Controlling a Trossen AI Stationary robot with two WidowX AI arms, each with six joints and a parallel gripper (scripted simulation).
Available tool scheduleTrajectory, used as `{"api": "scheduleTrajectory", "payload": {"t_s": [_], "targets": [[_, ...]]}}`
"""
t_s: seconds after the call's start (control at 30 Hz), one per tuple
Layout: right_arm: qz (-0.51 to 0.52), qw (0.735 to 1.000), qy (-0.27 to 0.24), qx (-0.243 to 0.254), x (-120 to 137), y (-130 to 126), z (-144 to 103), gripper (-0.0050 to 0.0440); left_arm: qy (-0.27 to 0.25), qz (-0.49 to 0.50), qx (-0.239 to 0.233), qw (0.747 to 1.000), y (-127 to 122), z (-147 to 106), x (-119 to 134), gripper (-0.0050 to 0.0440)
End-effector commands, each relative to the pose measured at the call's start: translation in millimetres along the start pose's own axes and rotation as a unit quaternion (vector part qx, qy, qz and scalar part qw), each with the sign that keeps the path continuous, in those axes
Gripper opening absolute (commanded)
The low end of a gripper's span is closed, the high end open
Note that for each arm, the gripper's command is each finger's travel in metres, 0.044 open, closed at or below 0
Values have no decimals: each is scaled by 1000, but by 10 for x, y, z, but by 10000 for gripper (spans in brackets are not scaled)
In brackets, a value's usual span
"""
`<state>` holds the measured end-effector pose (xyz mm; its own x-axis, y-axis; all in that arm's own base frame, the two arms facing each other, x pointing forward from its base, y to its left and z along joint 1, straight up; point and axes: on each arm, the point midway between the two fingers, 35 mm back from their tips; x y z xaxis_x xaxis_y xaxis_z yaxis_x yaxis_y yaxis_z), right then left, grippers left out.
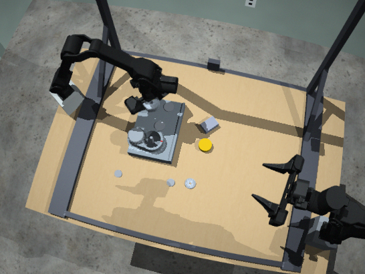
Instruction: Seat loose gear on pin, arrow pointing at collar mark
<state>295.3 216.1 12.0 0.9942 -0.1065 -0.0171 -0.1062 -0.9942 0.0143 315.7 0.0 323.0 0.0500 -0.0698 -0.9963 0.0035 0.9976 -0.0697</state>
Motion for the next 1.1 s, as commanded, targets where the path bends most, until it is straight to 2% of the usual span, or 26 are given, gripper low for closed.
{"api": "scheduleTrajectory", "payload": {"t_s": [0.0,0.13,0.4,0.5,0.8,0.83,0.87,0.9,0.93,1.0,1.07], "targets": [[1,999,24,23,70,-69,-221,0,-11,0,1,1000,-6,-12,-85,400],[1,999,24,23,70,-69,-221,0,-11,0,1,1000,-6,-12,-85,400],[-4,998,44,33,530,68,-540,0,-11,0,1,1000,-6,-12,-85,400],[-5,999,43,31,576,106,-570,0,-11,0,1,1000,-6,-12,-85,400],[-13,998,52,29,1006,442,-888,0,-11,0,1,1000,-6,-12,-85,400],[-14,998,50,27,1037,500,-896,0,-11,0,1,1000,-6,-12,-85,400],[-15,999,32,15,985,638,-753,0,-11,0,1,1000,-6,-12,-85,400],[-19,999,40,18,1027,712,-729,0,-11,0,1,1000,-6,-12,-85,400],[-23,997,65,30,1159,716,-827,0,-11,0,1,1000,-6,-12,-85,400],[-28,999,31,18,1142,717,-543,0,-11,0,1,1000,-6,-12,-85,400],[-28,999,31,18,1142,717,-543,0,-11,0,1,1000,-6,-12,-85,400]]}}
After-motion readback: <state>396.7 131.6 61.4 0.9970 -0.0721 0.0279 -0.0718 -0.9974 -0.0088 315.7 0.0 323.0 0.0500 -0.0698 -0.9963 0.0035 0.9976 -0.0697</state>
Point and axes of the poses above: on each arm, the point midway between the two fingers, 35 mm back from their tips, its own z axis out along the fingers, its own y axis across the jaws, x = y × z, and after that the axes turned 4 degrees about -z, right-handed
